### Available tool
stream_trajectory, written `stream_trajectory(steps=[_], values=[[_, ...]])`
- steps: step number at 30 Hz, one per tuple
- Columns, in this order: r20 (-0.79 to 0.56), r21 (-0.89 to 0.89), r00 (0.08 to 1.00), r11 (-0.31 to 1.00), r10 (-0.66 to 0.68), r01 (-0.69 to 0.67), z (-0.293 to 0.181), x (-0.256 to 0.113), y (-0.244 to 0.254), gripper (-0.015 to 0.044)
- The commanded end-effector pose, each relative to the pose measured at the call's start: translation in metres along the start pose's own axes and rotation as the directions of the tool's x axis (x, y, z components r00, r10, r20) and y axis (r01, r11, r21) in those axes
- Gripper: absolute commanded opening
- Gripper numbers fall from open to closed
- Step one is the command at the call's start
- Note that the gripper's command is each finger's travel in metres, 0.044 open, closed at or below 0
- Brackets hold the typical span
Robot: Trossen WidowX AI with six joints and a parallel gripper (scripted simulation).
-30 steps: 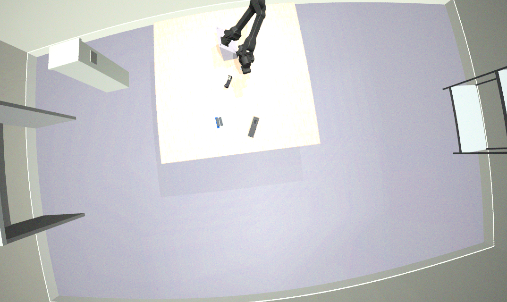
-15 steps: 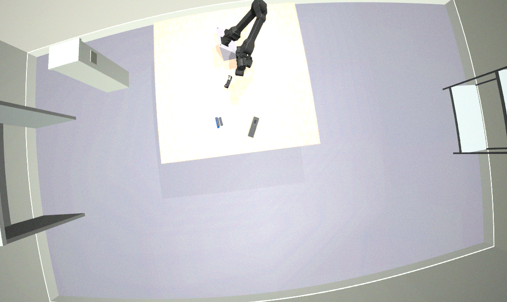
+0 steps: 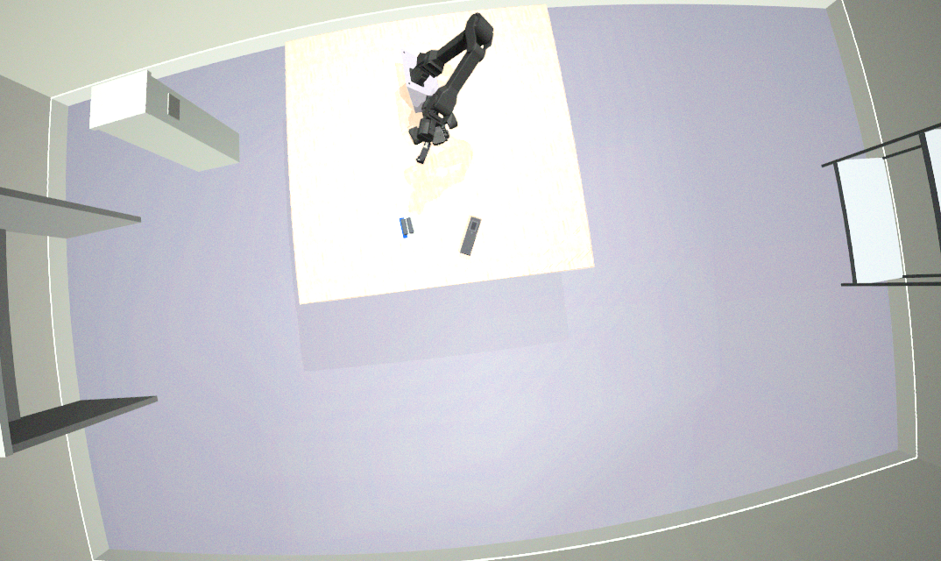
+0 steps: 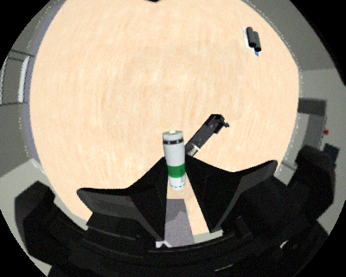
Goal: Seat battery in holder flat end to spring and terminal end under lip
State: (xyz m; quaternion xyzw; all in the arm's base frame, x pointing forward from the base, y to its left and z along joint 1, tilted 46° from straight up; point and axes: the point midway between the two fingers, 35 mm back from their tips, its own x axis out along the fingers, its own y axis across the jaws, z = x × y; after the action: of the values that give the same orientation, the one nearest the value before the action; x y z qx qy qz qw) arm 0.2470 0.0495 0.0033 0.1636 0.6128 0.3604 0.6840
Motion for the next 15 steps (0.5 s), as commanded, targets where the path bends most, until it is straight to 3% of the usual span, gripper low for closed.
stream_trajectory(steps=[1, 8, 15], values=[[0.001, 0.322, 1.000, 0.947, -0.007, 0.006, 0.003, -0.004, -0.028, 0.0064], [-0.005, 0.699, 1.000, 0.715, -0.001, 0.004, 0.000, -0.007, -0.065, 0.0064], [-0.004, 0.731, 1.000, 0.683, -0.001, 0.003, 0.001, -0.007, -0.068, 0.0064]])
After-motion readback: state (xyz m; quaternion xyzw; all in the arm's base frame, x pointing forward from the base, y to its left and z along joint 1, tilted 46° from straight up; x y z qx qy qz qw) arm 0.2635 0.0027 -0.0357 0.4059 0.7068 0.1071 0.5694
